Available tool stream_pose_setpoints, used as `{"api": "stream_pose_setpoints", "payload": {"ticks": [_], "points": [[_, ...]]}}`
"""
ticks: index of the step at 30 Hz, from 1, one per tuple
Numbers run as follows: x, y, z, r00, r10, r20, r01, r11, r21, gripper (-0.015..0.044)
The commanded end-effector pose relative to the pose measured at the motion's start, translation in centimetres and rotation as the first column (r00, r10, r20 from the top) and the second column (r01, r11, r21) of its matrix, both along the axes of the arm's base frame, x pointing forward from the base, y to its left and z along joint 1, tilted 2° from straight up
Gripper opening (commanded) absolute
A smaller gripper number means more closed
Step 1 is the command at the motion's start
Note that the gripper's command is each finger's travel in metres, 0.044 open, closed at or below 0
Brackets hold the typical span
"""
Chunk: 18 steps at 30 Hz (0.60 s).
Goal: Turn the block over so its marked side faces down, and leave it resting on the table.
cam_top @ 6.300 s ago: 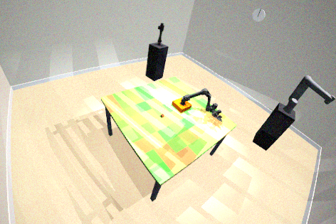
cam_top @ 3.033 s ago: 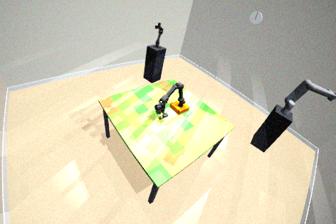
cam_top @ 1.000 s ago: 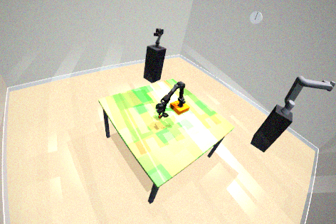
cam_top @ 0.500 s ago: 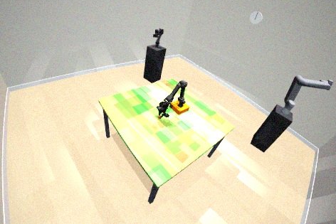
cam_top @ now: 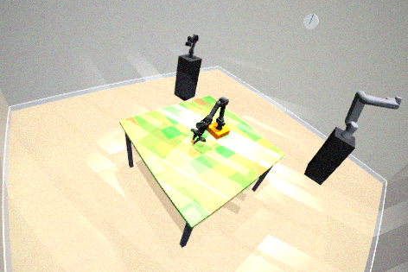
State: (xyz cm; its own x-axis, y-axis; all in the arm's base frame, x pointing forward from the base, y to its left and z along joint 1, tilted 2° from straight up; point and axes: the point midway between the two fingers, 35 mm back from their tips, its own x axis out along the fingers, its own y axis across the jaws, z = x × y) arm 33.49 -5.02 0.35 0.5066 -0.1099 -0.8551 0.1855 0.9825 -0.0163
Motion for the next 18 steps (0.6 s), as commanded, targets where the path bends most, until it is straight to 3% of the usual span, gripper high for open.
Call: {"api": "stream_pose_setpoints", "payload": {"ticks": [1, 18], "points": [[0.3, -0.1, -0.9, 0.999, 0.004, 0.039, -0.003, 1.0, -0.014, 0.0], [0.9, -0.2, -3.3, 0.964, 0.017, 0.264, -0.002, 0.998, -0.057, 0.0]]}}
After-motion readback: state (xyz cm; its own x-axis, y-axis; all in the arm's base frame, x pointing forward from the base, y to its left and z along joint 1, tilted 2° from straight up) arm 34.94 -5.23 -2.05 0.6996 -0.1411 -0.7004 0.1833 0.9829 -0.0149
